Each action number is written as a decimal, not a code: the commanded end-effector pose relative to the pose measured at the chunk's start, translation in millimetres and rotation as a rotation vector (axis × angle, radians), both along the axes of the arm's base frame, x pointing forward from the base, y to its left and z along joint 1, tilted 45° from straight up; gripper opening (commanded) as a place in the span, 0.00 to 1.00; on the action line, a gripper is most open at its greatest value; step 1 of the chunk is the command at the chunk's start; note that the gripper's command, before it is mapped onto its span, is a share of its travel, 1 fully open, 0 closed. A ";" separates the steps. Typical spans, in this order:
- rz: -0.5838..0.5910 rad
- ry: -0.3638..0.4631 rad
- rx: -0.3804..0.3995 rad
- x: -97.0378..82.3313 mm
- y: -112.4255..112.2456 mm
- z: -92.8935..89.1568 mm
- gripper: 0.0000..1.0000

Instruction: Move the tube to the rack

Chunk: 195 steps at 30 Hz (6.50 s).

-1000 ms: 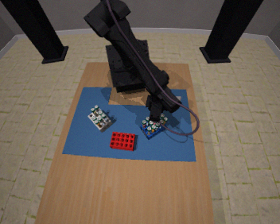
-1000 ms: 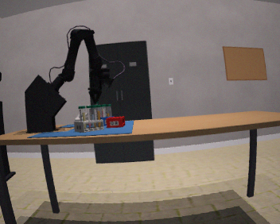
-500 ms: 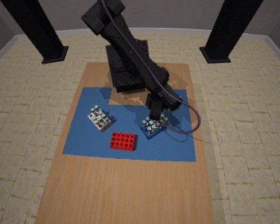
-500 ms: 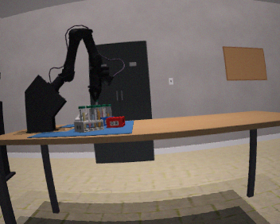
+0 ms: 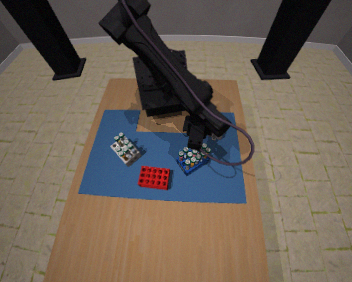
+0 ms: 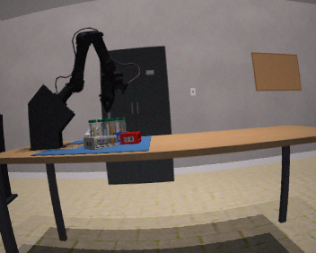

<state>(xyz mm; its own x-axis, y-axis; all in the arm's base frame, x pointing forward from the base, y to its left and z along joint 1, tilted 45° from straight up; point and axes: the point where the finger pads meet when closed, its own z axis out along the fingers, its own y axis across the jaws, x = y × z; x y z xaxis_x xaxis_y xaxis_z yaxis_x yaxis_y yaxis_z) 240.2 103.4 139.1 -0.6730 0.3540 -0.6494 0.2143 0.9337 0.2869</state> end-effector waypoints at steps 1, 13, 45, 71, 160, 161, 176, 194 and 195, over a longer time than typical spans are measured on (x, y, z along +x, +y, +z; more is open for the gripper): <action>-0.006 -0.025 0.010 -3.4 -0.3 14.9 0.00; -0.005 -0.024 0.011 -11.9 -1.3 23.6 0.00; -0.005 -0.006 0.003 -40.9 -23.2 -3.7 0.00; -0.004 -0.019 -0.010 -16.3 -91.9 14.2 0.00; 0.611 -0.045 -0.641 29.2 -143.1 55.2 0.00; 0.612 -0.044 -0.640 30.1 -143.2 56.1 0.00; 0.613 -0.035 -0.631 43.0 -148.7 68.7 0.00; 0.617 -0.037 -0.632 61.9 -153.4 86.8 0.00; 0.617 -0.037 -0.632 63.0 -153.7 87.9 0.00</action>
